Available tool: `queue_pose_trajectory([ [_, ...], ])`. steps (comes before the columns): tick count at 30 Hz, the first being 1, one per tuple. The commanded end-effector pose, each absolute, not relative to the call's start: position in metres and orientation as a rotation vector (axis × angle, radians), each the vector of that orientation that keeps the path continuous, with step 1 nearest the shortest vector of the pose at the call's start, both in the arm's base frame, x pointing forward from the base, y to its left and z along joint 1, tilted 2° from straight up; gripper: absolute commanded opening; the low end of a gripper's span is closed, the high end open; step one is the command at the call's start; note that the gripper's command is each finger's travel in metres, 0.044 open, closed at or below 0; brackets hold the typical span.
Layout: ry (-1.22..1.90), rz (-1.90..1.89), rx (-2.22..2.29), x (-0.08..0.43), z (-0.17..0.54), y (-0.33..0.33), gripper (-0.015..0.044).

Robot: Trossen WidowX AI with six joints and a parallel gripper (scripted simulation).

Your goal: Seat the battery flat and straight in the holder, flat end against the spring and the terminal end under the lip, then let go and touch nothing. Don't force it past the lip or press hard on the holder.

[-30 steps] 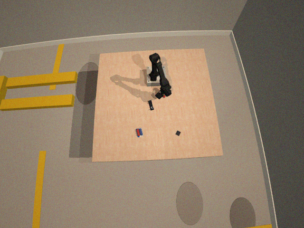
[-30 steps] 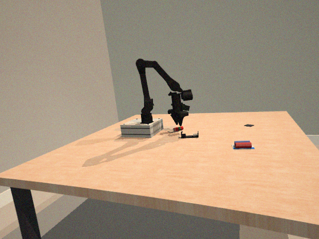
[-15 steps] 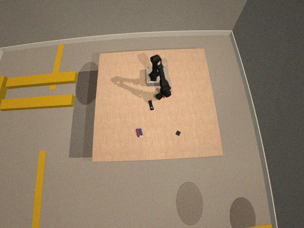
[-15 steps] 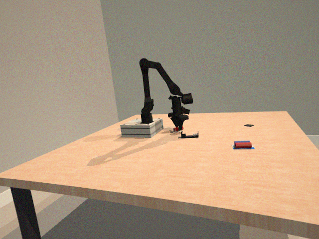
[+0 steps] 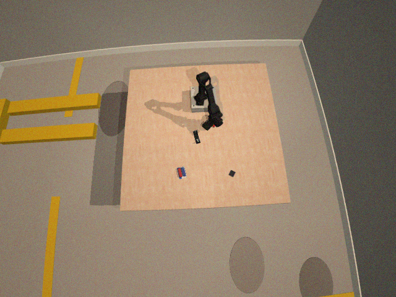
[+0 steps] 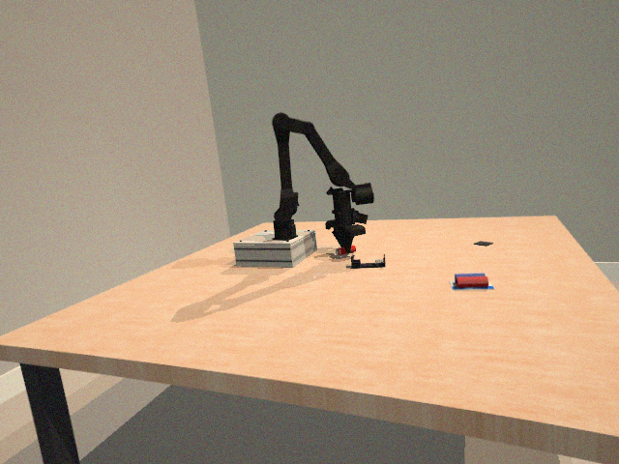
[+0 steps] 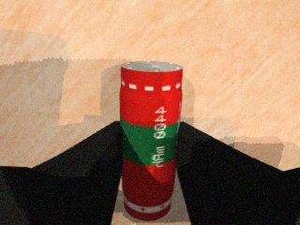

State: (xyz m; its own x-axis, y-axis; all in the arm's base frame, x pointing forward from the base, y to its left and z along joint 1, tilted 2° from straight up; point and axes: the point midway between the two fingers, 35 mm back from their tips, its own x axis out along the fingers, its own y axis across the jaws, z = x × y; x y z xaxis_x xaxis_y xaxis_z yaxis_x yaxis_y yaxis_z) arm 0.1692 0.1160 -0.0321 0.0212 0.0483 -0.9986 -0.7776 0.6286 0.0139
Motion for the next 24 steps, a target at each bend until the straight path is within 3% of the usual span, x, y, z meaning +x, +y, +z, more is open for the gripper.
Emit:
queue_pose_trajectory([
  [1,1.424,0.716,-0.668,0.168,-0.034,0.114,0.0078],
  [16,1.425,0.713,-0.666,0.168,0.016,0.112,0.0078],
  [24,1.46,0.588,-0.542,0.211,0.027,0.091,0.0078],
])
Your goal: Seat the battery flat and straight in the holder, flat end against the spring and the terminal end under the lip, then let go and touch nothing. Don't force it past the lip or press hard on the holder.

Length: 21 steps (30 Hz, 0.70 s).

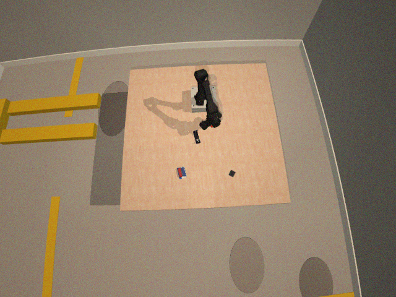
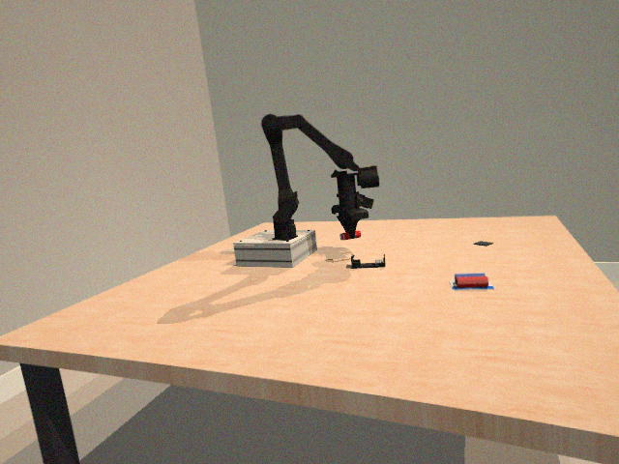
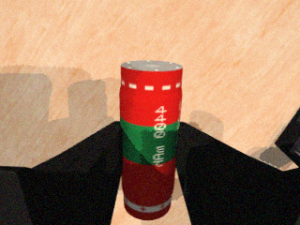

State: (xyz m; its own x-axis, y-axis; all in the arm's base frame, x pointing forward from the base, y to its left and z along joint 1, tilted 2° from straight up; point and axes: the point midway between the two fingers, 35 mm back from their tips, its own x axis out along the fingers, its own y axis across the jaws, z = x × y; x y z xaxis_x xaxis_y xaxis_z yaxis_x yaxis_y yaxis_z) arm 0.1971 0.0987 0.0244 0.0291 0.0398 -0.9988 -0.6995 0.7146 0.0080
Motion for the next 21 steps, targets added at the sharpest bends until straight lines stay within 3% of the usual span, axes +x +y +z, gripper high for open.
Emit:
queue_pose_trajectory([
  [1,1.464,0.57,-0.525,0.217,0.028,0.087,0.0078],
  [21,1.513,0.273,-0.251,0.295,0.044,-0.009,0.0078],
])
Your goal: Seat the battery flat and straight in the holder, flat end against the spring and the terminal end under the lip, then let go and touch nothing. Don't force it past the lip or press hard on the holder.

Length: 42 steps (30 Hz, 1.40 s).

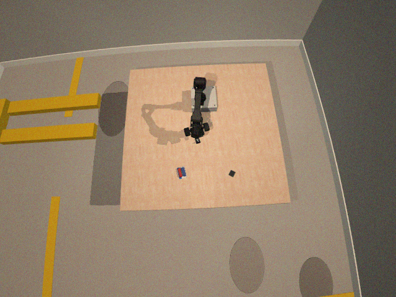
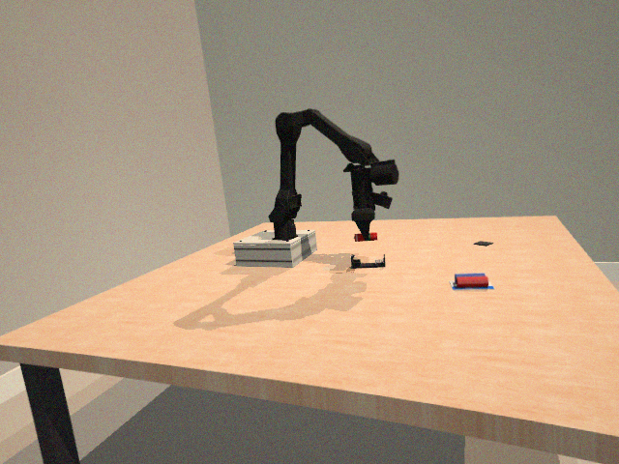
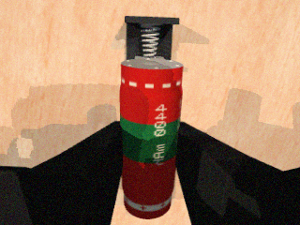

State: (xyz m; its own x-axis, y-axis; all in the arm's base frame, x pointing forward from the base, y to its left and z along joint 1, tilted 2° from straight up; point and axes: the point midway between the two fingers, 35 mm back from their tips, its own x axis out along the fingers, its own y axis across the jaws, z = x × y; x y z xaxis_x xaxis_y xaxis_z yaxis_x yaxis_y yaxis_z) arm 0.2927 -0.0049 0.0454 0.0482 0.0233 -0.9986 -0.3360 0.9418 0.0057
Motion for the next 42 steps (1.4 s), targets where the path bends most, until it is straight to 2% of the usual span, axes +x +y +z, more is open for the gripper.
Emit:
queue_pose_trajectory([
  [1,1.516,0.273,-0.252,0.295,0.044,-0.009,0.0078],
  [18,1.762,0.258,-0.297,0.289,0.004,-0.009,0.0078],
  [42,1.899,0.249,-0.313,0.294,-0.005,-0.007,0.0078],
])
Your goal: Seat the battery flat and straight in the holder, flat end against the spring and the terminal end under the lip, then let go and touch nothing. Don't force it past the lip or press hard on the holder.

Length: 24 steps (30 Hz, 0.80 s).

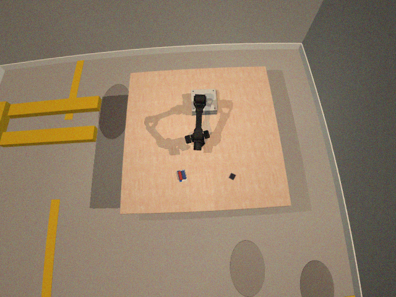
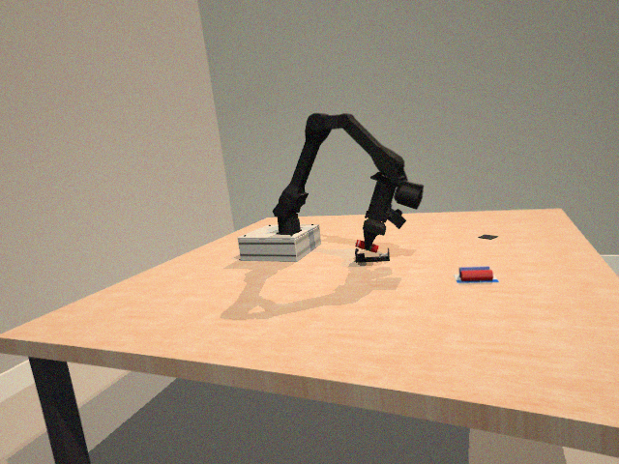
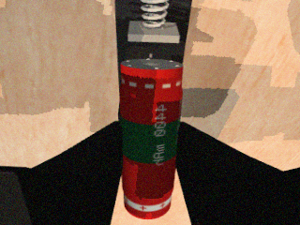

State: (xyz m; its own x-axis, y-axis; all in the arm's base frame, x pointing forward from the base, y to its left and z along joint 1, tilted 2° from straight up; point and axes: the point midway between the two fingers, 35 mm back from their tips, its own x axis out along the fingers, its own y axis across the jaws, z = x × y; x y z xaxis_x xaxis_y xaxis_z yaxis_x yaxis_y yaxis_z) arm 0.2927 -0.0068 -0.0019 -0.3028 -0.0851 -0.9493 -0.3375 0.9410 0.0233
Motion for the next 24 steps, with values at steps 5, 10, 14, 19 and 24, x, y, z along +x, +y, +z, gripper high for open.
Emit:
queue_pose_trajectory([
  [5,1.934,0.245,-0.319,0.2951,-0.0075,-0.0066,0.0078],
  [10,1.969,0.241,-0.325,0.2963,-0.0099,-0.006,0.0078],
  [14,1.997,0.238,-0.33,0.2972,-0.0119,-0.0056,0.0078],
  [19,2.027,0.235,-0.337,0.2981,-0.014,-0.0051,0.0078],
  [24,2.028,0.235,-0.336,0.2997,-0.0144,-0.0045,0.0078],
])
